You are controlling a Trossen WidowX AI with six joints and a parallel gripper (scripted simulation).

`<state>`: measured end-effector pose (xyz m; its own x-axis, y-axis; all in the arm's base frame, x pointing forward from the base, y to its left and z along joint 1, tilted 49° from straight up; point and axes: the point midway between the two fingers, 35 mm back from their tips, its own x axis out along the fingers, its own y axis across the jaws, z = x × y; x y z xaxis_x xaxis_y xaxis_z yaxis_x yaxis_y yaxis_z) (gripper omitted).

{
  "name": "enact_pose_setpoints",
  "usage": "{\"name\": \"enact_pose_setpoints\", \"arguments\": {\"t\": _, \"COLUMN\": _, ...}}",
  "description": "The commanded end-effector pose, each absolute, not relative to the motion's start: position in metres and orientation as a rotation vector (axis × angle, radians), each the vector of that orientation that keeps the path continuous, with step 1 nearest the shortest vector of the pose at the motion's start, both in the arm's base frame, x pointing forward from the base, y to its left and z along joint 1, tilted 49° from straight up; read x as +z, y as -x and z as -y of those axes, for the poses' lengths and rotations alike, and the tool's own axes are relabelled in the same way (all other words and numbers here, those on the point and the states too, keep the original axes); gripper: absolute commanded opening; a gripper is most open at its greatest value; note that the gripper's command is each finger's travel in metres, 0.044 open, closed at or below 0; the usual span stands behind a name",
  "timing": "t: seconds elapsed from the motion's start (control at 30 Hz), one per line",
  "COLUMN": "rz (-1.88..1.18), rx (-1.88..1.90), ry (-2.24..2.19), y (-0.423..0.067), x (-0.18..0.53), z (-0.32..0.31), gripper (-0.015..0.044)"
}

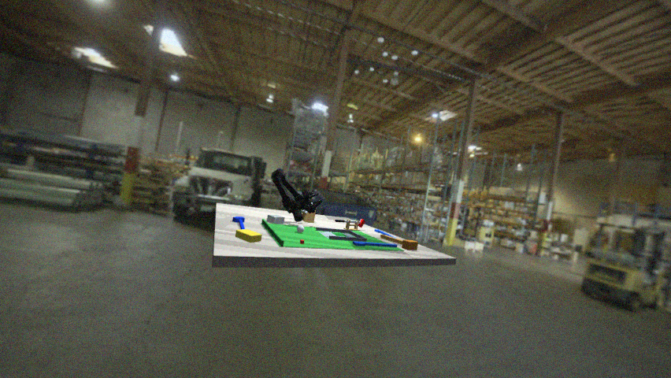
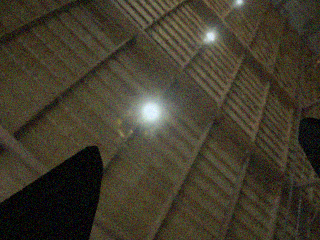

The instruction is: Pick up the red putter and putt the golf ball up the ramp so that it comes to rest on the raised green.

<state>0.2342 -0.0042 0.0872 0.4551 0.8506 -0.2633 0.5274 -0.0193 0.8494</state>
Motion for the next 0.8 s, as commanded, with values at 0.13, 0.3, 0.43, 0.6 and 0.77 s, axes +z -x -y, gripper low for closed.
{"name": "enact_pose_setpoints", "arguments": {"t": 0.13, "rz": -1.465, "rx": 0.468, "ry": -1.306, "y": -0.226, "x": 0.050, "z": -0.022, "gripper": 0.0440}}
{"name": "enact_pose_setpoints", "arguments": {"t": 0.3, "rz": -1.740, "rx": 0.613, "ry": -0.697, "y": -0.211, "x": 0.000, "z": -0.043, "gripper": 0.0440}}
{"name": "enact_pose_setpoints", "arguments": {"t": 0.43, "rz": -1.871, "rx": 0.741, "ry": -0.174, "y": -0.205, "x": -0.037, "z": -0.049, "gripper": 0.0440}}
{"name": "enact_pose_setpoints", "arguments": {"t": 0.6, "rz": -1.916, "rx": 0.890, "ry": 0.510, "y": -0.212, "x": -0.074, "z": -0.054, "gripper": 0.0440}}
{"name": "enact_pose_setpoints", "arguments": {"t": 0.77, "rz": -1.826, "rx": 1.008, "ry": 1.214, "y": -0.238, "x": -0.097, "z": -0.068, "gripper": 0.0440}}
